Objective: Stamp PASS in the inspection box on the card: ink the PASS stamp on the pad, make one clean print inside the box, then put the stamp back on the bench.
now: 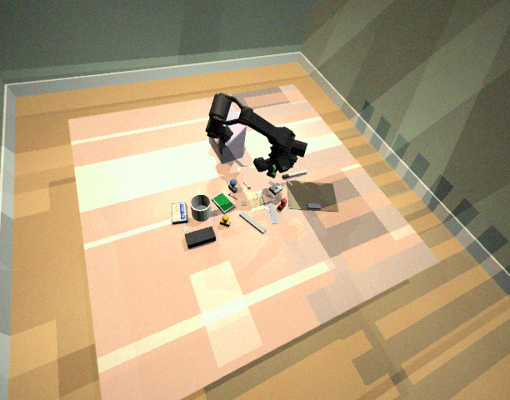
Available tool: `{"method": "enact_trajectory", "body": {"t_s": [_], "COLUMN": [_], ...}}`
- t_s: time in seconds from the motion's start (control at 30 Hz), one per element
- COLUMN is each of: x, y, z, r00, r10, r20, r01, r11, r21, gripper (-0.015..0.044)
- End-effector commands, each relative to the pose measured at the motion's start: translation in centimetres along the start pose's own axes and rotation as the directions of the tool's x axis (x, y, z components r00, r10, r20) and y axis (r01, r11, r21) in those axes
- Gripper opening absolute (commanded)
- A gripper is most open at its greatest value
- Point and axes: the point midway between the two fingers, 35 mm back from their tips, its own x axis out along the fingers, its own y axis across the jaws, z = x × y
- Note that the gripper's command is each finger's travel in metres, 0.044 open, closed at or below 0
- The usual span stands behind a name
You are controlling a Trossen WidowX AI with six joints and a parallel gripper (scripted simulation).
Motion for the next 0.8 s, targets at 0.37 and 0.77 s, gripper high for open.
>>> {"method": "enact_trajectory", "body": {"t_s": [0.37,0.77], "x": [-0.9,-1.5], "y": [0.1,0.1], "z": [0.1,0.1], "r00": [1.0,1.0], "r10": [0.006,0.005], "r20": [0.002,0.002], "r01": [-0.006,-0.005], "r11": [1.0,1.0], "r21": [0.006,0.006], "gripper": [0.0,0.0]}}
